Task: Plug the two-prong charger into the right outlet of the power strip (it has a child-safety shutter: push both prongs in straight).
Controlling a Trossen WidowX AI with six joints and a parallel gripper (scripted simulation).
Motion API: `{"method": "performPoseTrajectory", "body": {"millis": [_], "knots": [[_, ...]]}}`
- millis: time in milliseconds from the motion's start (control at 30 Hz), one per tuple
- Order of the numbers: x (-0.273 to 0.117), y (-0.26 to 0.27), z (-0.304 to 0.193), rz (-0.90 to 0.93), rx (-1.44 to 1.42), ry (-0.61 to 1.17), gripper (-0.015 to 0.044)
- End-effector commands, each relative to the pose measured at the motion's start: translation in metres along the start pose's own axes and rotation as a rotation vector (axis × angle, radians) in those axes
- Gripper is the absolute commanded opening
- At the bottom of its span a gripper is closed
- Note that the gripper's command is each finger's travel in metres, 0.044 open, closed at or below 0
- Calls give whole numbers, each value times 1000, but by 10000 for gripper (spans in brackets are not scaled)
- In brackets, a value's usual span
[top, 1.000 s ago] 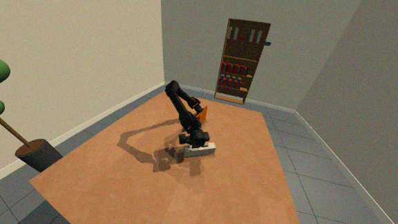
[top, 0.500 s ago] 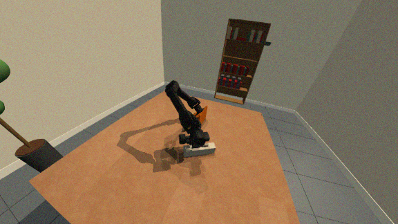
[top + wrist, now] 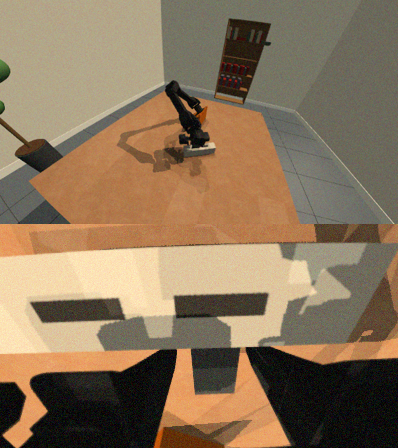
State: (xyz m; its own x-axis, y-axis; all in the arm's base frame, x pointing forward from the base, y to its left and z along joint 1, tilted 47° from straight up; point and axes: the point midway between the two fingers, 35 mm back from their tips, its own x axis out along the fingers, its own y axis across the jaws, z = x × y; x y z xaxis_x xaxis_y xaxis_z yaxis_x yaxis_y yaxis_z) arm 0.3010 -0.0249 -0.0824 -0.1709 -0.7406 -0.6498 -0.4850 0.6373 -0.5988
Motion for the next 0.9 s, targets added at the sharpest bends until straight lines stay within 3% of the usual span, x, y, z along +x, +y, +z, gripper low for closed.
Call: {"method": "performPoseTrajectory", "body": {"millis": [0, 33, 867], "knots": [[0, 0, 0, 0, 1, -1, 420], [0, 0, 0, 0, 1, -1, 440], [1, 0, -7, 2, 9, -12, 440]]}}
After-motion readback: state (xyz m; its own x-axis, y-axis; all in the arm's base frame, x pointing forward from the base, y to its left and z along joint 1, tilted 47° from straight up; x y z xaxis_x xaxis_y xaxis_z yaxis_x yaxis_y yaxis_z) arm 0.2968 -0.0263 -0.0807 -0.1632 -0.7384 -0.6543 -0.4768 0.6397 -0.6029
